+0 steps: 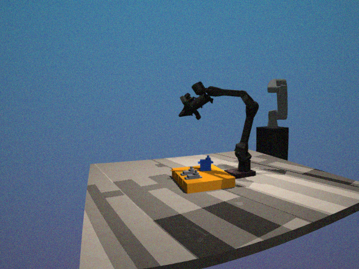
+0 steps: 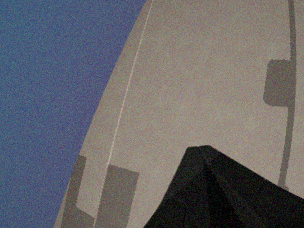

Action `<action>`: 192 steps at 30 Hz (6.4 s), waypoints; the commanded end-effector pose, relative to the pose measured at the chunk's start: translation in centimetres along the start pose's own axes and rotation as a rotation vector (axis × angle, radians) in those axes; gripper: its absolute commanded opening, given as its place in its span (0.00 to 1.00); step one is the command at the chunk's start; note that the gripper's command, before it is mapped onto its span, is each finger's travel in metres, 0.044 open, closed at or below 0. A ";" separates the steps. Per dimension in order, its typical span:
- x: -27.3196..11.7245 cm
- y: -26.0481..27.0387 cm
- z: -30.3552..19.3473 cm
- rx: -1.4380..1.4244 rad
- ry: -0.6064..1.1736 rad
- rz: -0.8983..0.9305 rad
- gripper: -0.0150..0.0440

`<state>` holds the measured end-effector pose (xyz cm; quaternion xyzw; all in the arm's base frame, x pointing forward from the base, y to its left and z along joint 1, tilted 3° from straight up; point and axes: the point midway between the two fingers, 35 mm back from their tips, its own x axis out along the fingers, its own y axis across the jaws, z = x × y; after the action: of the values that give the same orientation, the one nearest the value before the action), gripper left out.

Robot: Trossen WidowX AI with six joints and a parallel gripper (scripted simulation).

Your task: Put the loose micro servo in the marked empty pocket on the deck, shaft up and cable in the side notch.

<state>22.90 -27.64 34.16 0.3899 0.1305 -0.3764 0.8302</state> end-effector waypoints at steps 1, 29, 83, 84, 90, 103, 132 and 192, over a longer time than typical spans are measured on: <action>1.6 -0.4 -1.9 -0.056 0.074 -0.035 0.25; 7.7 -1.9 -16.7 -0.630 0.639 -0.154 0.25; 9.8 -6.0 -28.1 -1.092 1.036 -0.153 0.25; 9.7 -6.0 -28.2 -1.092 1.036 -0.153 0.25; 9.5 -5.5 -28.8 -1.092 1.037 -0.152 0.25; 8.9 -4.3 -30.5 -1.091 1.038 -0.150 0.25; 7.0 -2.0 -34.3 -1.088 1.040 -0.147 0.25; 0.5 -3.1 -31.7 -0.851 0.994 -0.278 1.00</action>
<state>23.59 -5.59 11.84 0.1341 0.6814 -0.1725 0.6986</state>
